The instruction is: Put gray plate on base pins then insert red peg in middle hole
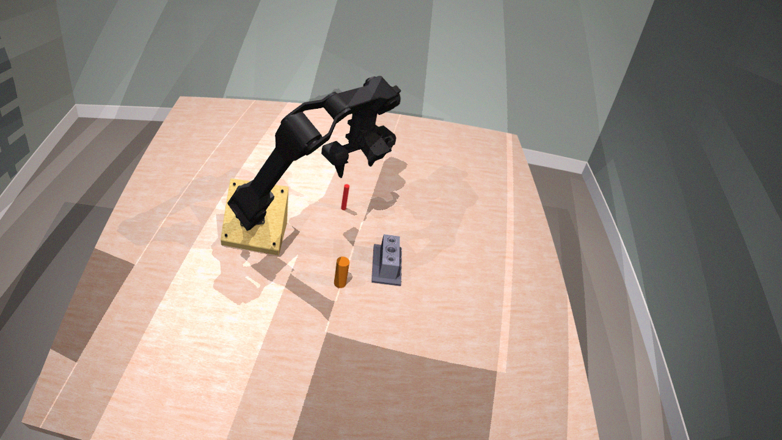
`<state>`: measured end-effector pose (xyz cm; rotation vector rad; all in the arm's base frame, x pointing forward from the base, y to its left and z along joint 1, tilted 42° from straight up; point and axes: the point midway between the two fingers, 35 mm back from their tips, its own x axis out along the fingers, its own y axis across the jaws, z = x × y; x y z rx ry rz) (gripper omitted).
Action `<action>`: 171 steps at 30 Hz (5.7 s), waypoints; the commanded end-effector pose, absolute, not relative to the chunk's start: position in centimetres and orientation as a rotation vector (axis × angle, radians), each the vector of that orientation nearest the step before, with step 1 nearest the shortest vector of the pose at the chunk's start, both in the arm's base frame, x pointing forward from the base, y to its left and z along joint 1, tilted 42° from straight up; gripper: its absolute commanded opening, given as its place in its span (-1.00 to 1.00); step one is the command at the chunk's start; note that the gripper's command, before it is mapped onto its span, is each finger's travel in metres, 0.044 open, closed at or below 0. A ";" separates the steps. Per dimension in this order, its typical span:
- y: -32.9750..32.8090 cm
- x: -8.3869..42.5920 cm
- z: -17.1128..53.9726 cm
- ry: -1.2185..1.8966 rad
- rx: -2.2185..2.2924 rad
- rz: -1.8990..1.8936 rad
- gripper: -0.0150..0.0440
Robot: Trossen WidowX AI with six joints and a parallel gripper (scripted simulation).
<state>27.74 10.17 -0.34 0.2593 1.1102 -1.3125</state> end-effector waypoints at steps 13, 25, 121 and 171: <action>9.4 26.1 -3.3 0.993 0.395 -1.425 1.00; 8.4 25.8 -4.6 0.992 0.395 -1.425 1.00; 8.8 27.7 -3.1 0.994 0.404 -1.422 -0.49; -1.4 33.8 5.1 0.981 0.414 -1.419 -0.49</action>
